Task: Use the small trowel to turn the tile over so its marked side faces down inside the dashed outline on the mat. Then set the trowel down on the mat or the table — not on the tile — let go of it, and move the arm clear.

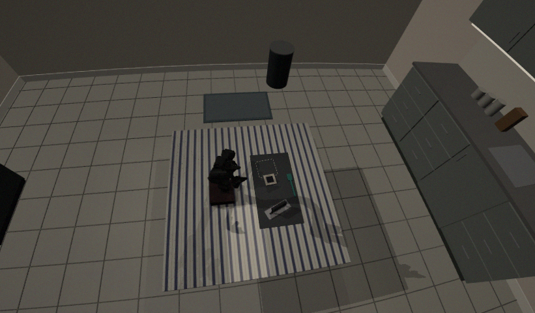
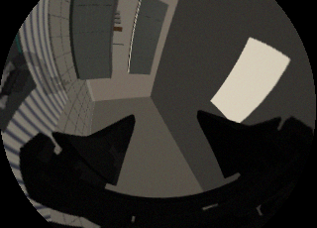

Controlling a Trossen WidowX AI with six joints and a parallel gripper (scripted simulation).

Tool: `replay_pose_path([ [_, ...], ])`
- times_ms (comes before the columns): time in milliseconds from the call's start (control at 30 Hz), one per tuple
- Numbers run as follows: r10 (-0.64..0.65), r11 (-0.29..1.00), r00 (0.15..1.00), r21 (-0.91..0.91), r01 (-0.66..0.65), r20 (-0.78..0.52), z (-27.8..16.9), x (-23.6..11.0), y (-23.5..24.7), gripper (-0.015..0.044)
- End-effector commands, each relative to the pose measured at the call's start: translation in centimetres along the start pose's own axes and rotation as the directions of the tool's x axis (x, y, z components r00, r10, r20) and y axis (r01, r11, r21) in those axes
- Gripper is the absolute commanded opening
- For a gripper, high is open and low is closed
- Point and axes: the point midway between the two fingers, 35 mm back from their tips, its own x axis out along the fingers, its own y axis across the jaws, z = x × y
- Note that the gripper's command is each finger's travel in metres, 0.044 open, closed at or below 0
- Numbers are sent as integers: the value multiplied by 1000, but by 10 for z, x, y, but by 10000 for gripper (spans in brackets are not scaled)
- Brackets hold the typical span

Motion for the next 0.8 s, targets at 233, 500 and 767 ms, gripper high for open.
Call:
replay_pose_path([
  [233, 0, 1000, 1000, 0, 0, 0, 0, 0, 0, 190],
  [500, 0, 1000, 1000, 0, 0, 0, 0, 0, 0, 100],
  [767, 0, 1000, 1000, 0, 0, 0, 0, 0, 0, 21],
])
